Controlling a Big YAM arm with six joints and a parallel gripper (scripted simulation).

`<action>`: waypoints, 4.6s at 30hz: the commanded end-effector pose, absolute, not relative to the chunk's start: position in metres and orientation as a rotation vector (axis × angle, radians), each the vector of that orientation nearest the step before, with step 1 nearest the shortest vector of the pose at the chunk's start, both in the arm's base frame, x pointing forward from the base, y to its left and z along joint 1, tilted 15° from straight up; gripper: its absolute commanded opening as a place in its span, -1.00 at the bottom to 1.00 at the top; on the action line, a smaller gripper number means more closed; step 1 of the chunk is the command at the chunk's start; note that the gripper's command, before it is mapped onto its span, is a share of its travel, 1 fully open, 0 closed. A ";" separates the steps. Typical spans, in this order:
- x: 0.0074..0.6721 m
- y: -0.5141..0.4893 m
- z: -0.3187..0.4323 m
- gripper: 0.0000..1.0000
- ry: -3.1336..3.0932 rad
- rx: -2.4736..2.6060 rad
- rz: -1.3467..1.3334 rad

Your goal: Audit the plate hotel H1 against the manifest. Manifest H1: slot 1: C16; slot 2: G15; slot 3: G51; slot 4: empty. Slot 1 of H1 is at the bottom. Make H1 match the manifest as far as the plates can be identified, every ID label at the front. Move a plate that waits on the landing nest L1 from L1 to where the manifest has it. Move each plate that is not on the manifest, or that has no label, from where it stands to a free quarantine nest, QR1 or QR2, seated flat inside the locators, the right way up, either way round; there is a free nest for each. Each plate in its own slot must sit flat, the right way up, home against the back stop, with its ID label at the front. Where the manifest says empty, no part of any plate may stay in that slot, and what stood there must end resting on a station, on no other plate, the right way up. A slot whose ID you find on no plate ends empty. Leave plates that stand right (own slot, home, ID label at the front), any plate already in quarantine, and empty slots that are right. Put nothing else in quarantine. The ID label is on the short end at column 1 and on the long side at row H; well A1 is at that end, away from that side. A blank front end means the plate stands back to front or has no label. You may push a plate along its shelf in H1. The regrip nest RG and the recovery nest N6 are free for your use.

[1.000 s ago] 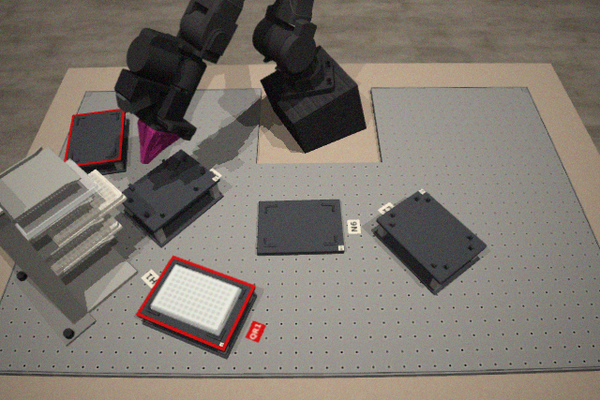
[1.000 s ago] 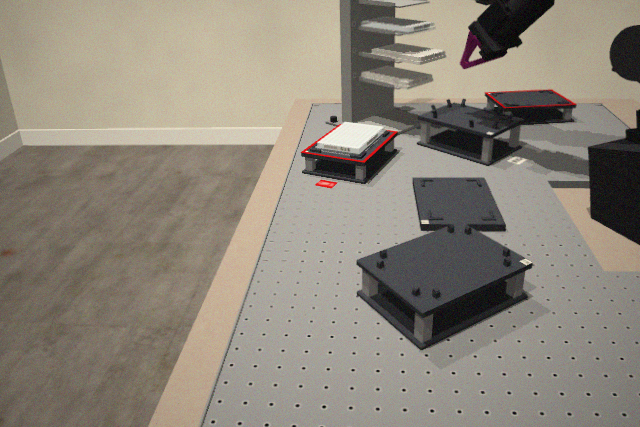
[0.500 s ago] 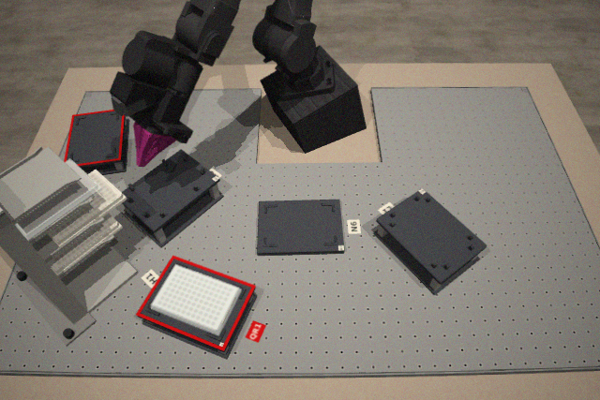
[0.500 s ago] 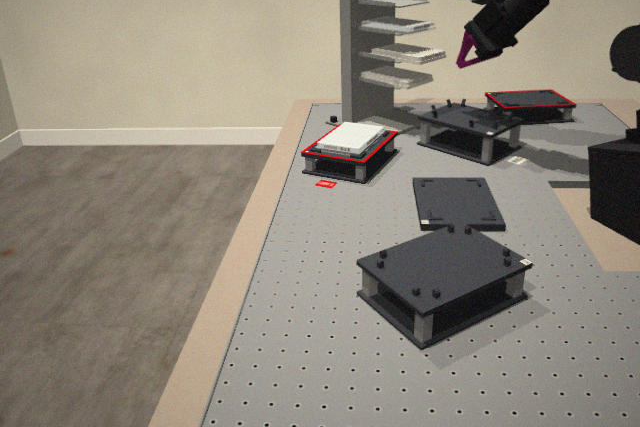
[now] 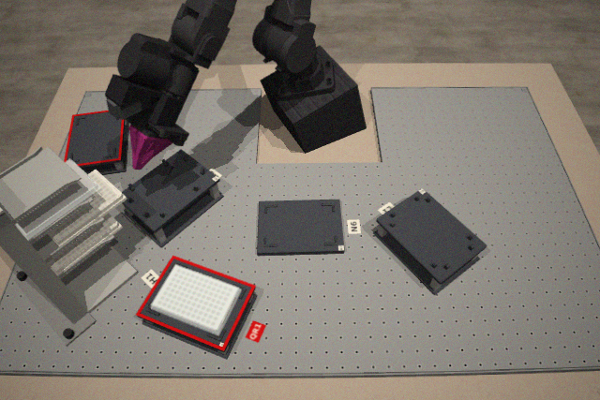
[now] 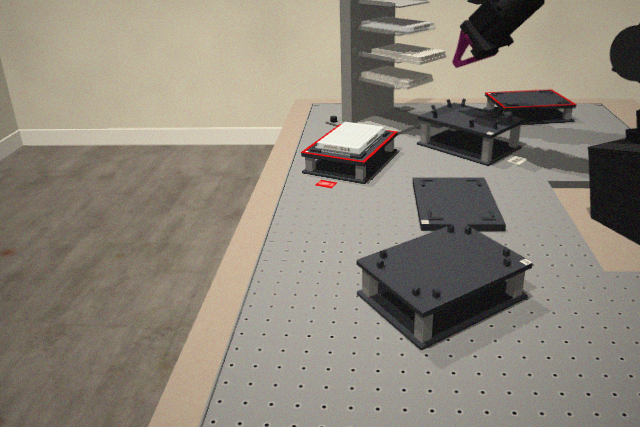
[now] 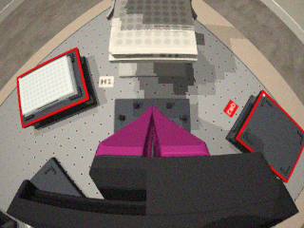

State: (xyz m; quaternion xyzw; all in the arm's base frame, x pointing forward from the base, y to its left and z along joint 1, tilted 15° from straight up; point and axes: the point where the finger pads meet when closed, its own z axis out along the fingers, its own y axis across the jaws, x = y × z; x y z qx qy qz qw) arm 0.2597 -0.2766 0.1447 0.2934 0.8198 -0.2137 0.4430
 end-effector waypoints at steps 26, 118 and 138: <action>0.291 -0.300 0.185 -1.00 1.957 0.698 -0.550; 0.332 -0.334 0.197 -1.00 1.957 0.698 -0.547; 0.340 -0.340 0.199 -1.00 1.957 0.698 -0.546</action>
